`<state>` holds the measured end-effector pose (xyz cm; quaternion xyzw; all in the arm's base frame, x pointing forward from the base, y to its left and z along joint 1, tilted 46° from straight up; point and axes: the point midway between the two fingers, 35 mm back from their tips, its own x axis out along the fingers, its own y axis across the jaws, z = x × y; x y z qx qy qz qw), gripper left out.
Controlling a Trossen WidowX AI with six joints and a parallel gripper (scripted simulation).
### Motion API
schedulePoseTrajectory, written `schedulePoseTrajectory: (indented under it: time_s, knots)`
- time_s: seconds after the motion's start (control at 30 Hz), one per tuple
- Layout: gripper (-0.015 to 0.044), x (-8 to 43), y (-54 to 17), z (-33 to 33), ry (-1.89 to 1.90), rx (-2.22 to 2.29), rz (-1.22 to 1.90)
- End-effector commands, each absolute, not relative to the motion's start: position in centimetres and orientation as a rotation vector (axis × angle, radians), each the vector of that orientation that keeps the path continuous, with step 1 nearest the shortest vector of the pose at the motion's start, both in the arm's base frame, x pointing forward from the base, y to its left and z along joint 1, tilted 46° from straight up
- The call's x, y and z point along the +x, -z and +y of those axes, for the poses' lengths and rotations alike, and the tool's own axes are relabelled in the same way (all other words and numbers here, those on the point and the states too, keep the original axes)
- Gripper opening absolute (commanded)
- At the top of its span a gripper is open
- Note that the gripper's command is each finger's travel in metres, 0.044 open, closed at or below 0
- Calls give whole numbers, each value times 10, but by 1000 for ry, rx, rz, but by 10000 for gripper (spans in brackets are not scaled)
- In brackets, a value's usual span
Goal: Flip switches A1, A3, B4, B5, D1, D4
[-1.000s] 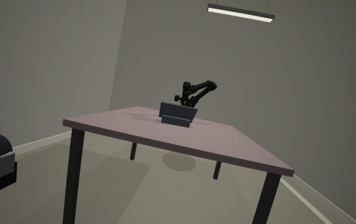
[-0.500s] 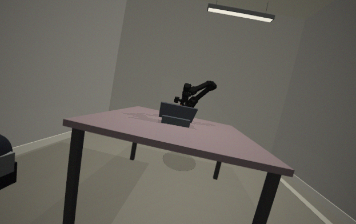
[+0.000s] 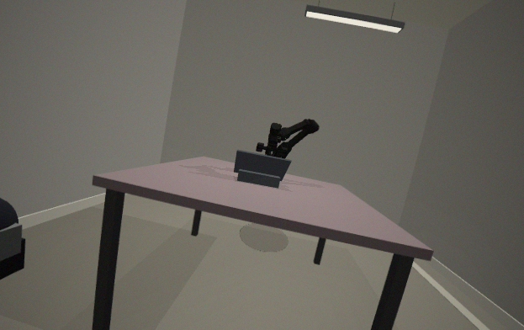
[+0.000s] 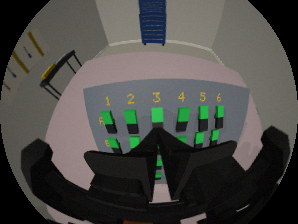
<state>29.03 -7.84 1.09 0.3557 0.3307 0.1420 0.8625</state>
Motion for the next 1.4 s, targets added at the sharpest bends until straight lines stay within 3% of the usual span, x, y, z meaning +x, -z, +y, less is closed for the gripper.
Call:
schedulePoseTrajectory:
  time_s: [0.0, 1.37]
  knots:
    - [0, 290, -10, -79, -291, 750, 697]
    - [0, 293, -8, -76, -292, 750, 697]
